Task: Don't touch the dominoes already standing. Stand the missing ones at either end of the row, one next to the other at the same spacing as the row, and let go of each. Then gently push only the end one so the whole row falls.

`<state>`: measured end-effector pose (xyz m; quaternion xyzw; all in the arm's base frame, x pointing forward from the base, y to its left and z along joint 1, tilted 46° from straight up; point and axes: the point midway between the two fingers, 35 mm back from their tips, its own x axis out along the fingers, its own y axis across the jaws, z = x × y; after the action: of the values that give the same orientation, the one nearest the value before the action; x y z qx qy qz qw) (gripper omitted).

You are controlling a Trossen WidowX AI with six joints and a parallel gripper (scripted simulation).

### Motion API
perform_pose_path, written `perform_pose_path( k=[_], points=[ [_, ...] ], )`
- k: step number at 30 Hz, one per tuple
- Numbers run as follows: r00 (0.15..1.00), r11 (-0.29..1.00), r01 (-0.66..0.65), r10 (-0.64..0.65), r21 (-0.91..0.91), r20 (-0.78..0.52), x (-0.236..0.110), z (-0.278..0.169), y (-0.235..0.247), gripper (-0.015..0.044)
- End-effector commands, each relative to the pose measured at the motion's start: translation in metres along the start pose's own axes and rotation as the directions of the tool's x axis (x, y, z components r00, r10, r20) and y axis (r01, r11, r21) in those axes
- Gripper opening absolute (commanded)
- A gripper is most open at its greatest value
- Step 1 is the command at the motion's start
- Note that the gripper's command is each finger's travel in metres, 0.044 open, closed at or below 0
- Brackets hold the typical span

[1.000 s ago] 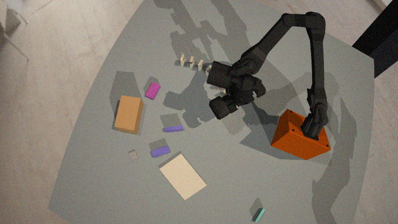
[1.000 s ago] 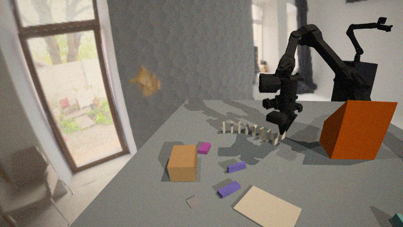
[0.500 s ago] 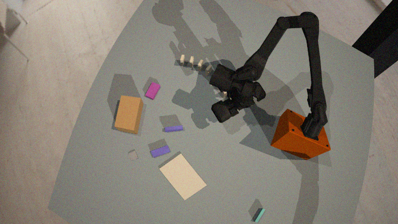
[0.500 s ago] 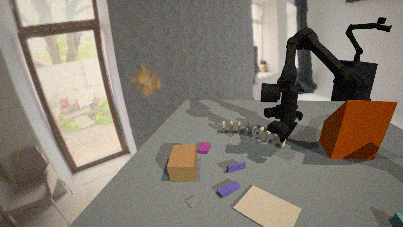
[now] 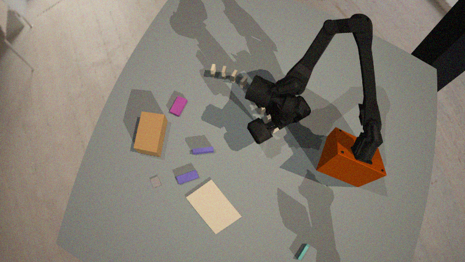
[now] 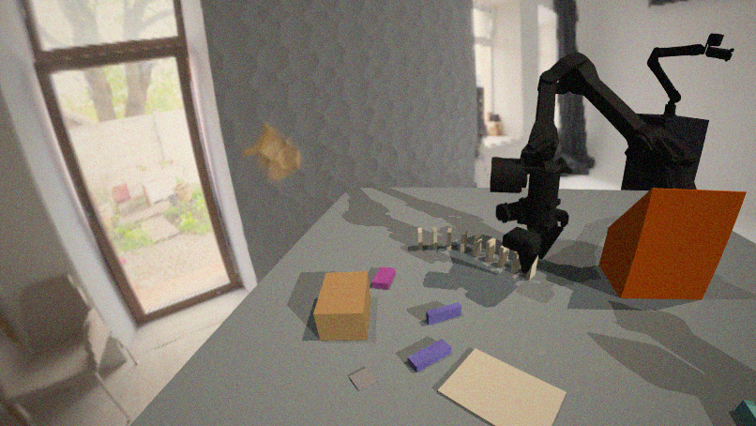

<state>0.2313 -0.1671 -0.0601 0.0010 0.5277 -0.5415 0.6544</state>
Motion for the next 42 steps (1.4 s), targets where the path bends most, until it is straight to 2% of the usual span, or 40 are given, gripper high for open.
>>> perform_pose_path(
  k=[1,6,14,16,22,24,26,30,35,39,41,42],
  points=[
    [1.000,1.000,0.003,-0.003,-0.003,0.003,0.000,0.000,-0.001,0.0440],
    [1.000,1.000,-0.004,0.004,-0.010,0.002,-0.011,0.001,0.003,0.0440],
    [1.000,1.000,-0.012,0.012,-0.012,-0.005,-0.113,0.001,0.006,0.0440],
    [1.000,1.000,-0.005,0.005,-0.001,-0.003,-0.130,0.000,0.002,0.0440],
    [1.000,1.000,-0.004,0.004,0.000,-0.003,-0.132,0.000,0.001,0.0440],
    [1.000,0.998,-0.004,0.004,-0.061,-0.002,-0.129,-0.001,0.002,0.0387],
    [1.000,0.974,-0.004,0.004,-0.228,-0.002,-0.122,-0.005,0.002,0.0335],
    [1.000,0.825,-0.004,0.003,-0.566,-0.002,-0.106,-0.013,0.003,0.0230],
    [1.000,0.485,-0.001,0.002,-0.875,-0.001,-0.088,-0.023,0.002,0.0099],
    [1.000,0.135,0.000,0.000,-0.991,0.000,-0.074,-0.032,0.000,0.0000],
    [1.000,0.012,0.001,0.000,-1.000,0.001,-0.069,-0.035,-0.001,0.0000],
    [1.000,-0.003,0.001,-0.001,-1.000,0.001,-0.069,-0.036,-0.001,0.0000]
  ],
)
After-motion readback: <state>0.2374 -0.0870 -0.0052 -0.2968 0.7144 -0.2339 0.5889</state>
